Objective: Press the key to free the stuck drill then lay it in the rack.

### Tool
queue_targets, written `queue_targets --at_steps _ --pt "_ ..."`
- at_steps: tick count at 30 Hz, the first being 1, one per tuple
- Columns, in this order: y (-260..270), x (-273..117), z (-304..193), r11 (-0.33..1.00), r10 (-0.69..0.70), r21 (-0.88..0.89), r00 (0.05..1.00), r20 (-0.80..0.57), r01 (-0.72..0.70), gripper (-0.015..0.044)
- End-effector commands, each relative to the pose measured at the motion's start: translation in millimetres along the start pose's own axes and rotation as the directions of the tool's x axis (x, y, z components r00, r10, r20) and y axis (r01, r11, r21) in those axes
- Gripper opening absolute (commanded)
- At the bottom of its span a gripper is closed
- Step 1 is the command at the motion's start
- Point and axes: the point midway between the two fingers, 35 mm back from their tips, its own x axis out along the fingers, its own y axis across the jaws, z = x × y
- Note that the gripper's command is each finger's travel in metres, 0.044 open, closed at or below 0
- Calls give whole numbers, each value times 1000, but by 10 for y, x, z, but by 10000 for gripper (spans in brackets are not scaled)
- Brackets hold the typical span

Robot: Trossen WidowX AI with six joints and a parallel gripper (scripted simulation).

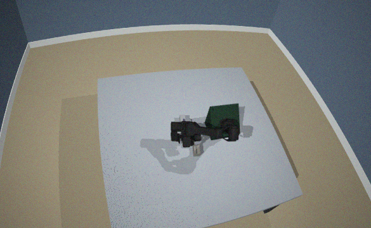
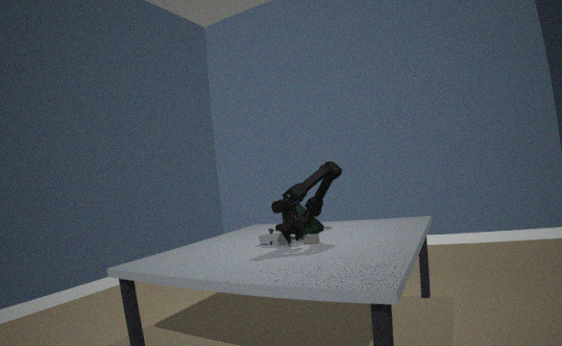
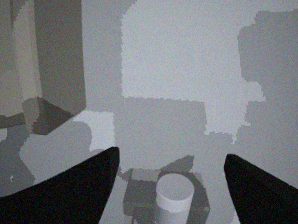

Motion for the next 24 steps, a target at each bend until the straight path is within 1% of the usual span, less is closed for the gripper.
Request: queue_targets --at_steps 1,7,14,24 --pt "0 -2 2 1000 0 -1 1000 0 0 204" --pt "0 -2 2 1000 0 -1 1000 0 0 46" --pt "0 -2 2 1000 0 -1 1000 0 0 0" --pt "5 -11 111 1000 3 4 1000 4 -3 0"
